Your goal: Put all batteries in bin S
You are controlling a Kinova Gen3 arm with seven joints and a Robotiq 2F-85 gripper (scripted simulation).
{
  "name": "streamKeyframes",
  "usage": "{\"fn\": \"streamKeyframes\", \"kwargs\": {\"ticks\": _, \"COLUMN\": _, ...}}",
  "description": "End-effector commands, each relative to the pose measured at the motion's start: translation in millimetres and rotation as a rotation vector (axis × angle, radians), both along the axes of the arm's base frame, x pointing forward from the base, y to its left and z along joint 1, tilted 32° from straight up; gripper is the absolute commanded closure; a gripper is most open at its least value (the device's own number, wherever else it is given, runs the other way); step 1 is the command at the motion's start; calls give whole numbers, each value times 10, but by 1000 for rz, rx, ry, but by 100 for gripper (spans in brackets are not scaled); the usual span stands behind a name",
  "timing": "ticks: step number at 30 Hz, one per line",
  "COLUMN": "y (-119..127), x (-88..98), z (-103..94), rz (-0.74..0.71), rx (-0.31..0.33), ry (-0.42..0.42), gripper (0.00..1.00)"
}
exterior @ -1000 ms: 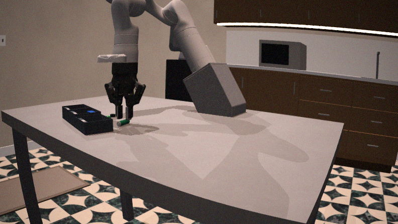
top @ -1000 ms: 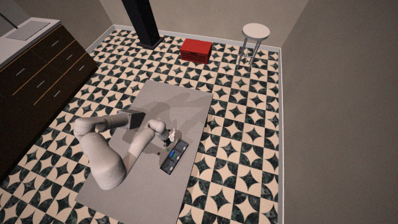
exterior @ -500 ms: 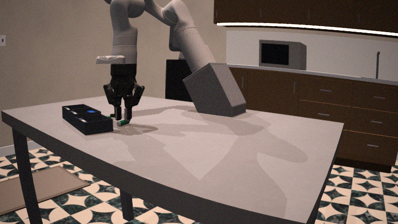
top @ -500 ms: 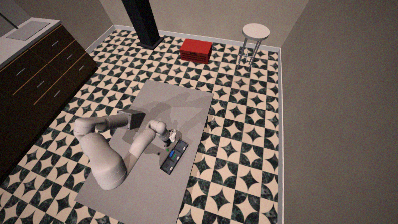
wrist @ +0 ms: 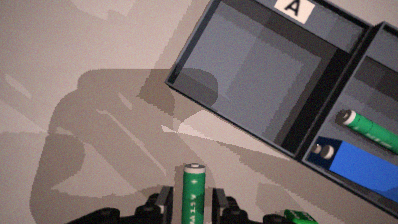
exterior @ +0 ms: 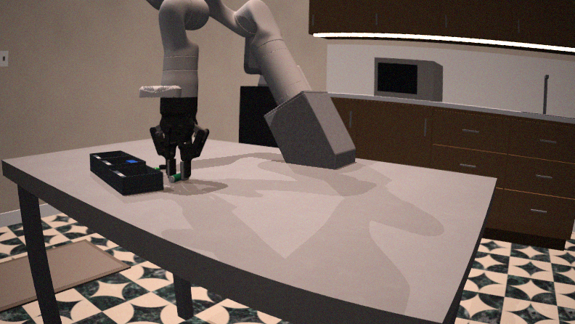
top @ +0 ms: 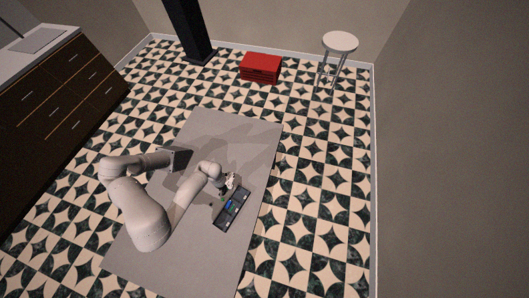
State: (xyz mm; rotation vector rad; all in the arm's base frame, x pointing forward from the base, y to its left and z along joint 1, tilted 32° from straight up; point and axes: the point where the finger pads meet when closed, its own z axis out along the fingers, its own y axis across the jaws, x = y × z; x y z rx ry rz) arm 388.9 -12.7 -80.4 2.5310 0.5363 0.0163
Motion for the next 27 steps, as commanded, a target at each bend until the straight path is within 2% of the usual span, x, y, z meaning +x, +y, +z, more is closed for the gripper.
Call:
{"fn": "streamKeyframes", "kwargs": {"ticks": 1, "y": 6, "x": 5, "z": 3, "rz": 1, "rx": 1, "ry": -1, "gripper": 71}}
{"fn": "streamKeyframes", "kwargs": {"ticks": 3, "y": 6, "x": 7, "z": 3, "rz": 1, "rx": 1, "ry": -1, "gripper": 71}}
{"fn": "streamKeyframes", "kwargs": {"ticks": 4, "y": 6, "x": 7, "z": 3, "rz": 1, "rx": 1, "ry": -1, "gripper": 91}}
{"fn": "streamKeyframes", "kwargs": {"ticks": 27, "y": 6, "x": 7, "z": 3, "rz": 1, "rx": 1, "ry": -1, "gripper": 91}}
